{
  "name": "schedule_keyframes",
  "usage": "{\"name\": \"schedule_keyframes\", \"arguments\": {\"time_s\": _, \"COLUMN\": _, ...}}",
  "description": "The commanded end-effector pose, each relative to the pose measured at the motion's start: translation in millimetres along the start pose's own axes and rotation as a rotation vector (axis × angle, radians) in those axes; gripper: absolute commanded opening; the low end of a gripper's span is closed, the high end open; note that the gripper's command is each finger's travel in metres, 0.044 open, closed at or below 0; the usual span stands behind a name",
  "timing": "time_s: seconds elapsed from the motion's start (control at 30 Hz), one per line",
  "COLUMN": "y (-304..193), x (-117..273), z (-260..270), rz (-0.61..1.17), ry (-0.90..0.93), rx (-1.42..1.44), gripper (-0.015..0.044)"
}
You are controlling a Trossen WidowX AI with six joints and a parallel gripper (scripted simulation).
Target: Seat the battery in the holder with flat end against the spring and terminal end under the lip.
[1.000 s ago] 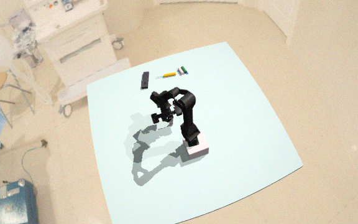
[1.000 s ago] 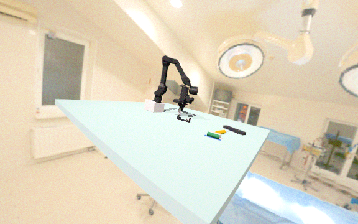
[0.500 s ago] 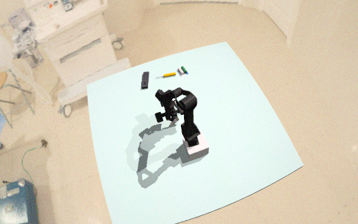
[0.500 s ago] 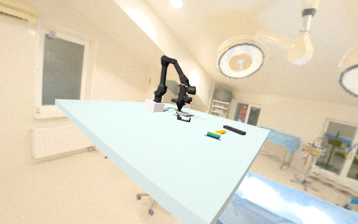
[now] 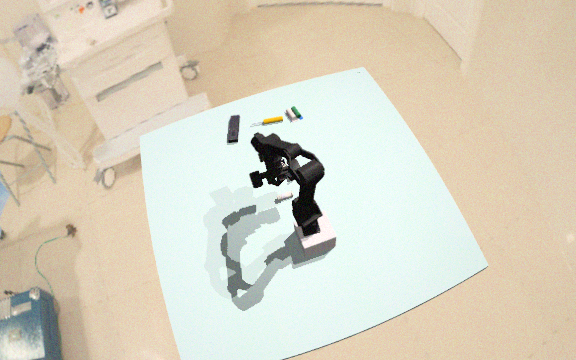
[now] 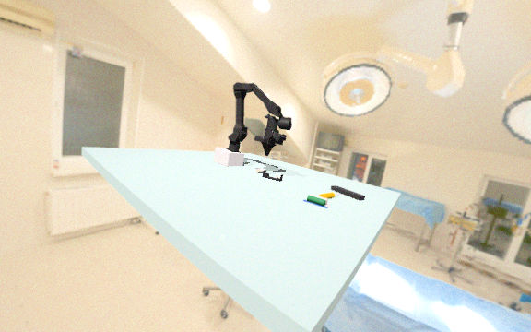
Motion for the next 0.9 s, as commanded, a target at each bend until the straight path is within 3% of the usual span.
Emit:
{"name": "schedule_keyframes", "arguments": {"time_s": 0.0, "y": -3.3, "x": 26.2, "z": -2.1, "rz": -0.003, "ry": 0.006, "rx": 0.005, "gripper": 0.0}}
{"name": "schedule_keyframes", "arguments": {"time_s": 0.4, "y": -3.1, "x": 22.5, "z": -2.5, "rz": -0.001, "ry": 0.001, "rx": 0.001, "gripper": 0.0}}
{"name": "schedule_keyframes", "arguments": {"time_s": 0.43, "y": -3.0, "x": 22.1, "z": -2.7, "rz": -0.001, "ry": 0.001, "rx": -0.016, "gripper": 0.0026}}
{"name": "schedule_keyframes", "arguments": {"time_s": 0.7, "y": -0.4, "x": -10.5, "z": -11.6, "rz": -0.001, "ry": 0.003, "rx": -0.783, "gripper": 0.0236}}
{"name": "schedule_keyframes", "arguments": {"time_s": 0.87, "y": -1.8, "x": -32.0, "z": -18.5, "rz": 0.0, "ry": 0.004, "rx": -1.307, "gripper": 0.0237}}
Point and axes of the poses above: the point midway between the two fingers, 35 mm back from their tips, its own x axis back along the fingers, its own z axis across the jaws, y = z × x, the point moved 3 cm from there along x, back along the fingers
